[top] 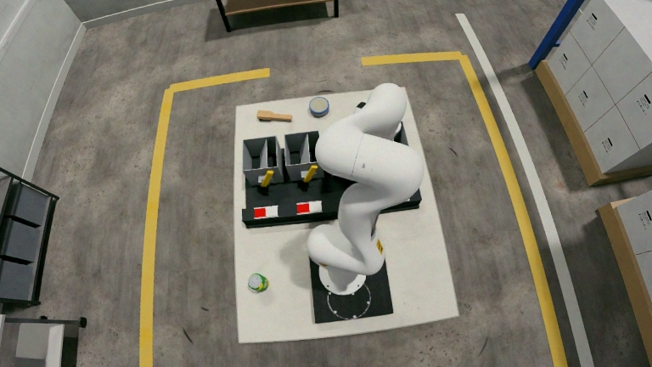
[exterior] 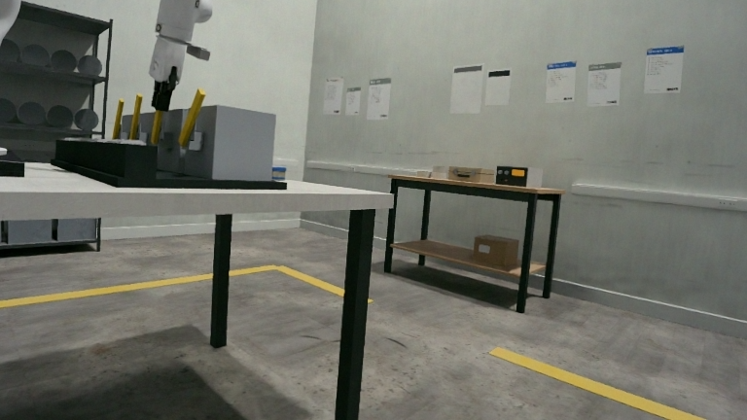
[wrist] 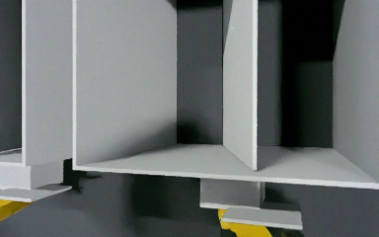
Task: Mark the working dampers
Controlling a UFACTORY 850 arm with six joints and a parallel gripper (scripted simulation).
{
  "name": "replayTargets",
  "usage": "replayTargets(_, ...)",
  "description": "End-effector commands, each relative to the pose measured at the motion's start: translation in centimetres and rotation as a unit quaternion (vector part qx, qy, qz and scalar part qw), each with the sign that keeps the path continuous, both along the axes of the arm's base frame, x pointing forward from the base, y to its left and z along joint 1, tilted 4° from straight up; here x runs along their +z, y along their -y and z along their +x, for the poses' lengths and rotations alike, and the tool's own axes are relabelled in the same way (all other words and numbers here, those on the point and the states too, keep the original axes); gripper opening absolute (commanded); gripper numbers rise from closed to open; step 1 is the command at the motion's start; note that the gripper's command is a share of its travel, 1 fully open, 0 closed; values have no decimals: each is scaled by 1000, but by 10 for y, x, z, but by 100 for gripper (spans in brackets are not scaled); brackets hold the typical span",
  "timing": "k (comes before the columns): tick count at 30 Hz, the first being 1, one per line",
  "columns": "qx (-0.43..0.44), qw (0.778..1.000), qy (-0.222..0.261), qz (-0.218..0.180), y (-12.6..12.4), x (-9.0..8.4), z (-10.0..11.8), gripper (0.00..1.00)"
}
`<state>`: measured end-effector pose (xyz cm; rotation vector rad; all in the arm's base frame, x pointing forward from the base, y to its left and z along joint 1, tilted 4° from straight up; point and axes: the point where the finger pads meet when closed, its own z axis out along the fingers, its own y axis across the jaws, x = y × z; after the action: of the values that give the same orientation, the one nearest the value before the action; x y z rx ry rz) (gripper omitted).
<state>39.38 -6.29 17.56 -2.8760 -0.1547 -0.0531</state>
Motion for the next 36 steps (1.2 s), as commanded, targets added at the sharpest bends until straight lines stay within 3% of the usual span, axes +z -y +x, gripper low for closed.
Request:
replayTargets(1, 0, 1000, 1, 0, 0, 0, 1, 19)
replayTargets(36, 0, 1000, 0, 6, 1, 0, 1, 19)
